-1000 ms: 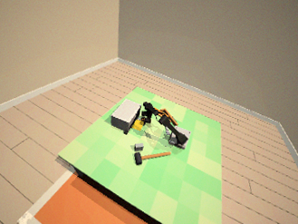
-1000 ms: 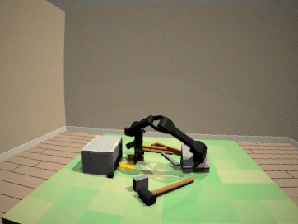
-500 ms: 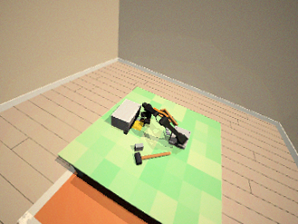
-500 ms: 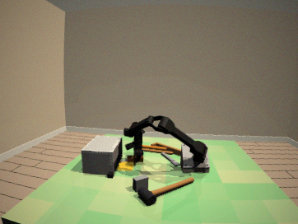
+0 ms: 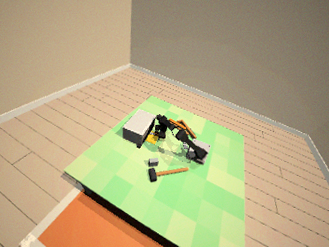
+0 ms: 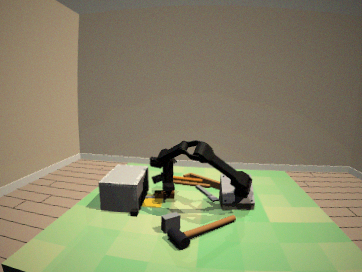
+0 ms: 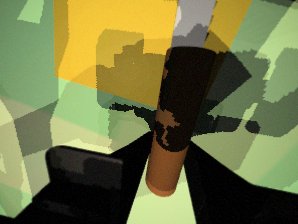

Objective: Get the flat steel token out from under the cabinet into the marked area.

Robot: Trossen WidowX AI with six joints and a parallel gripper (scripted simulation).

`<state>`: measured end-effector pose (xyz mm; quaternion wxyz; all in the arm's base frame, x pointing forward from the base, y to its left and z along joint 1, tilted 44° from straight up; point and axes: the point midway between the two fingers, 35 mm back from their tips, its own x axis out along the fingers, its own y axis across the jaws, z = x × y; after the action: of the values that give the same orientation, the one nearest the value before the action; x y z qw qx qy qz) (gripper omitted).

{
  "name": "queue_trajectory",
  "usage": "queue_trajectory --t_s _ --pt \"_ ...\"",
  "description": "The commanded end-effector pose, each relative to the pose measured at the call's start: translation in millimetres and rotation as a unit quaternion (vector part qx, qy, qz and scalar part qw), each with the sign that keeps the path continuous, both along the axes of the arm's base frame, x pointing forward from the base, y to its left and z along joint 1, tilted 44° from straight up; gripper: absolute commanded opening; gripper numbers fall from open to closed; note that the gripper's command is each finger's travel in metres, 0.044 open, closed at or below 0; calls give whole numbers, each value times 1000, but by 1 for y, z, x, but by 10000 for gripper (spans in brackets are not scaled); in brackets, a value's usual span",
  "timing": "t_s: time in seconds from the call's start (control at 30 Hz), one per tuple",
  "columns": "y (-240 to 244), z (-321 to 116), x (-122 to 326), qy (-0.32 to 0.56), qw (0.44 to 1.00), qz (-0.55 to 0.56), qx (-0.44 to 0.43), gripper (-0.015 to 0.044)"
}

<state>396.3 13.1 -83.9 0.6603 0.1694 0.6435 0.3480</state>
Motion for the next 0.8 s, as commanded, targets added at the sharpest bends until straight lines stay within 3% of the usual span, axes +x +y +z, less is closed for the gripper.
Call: queue_trajectory --t_s 0.0,0.77 --pt "5 4 -1 -1 1000 2 3 0" --pt "1 1 -18 -1 1000 2 3 0"
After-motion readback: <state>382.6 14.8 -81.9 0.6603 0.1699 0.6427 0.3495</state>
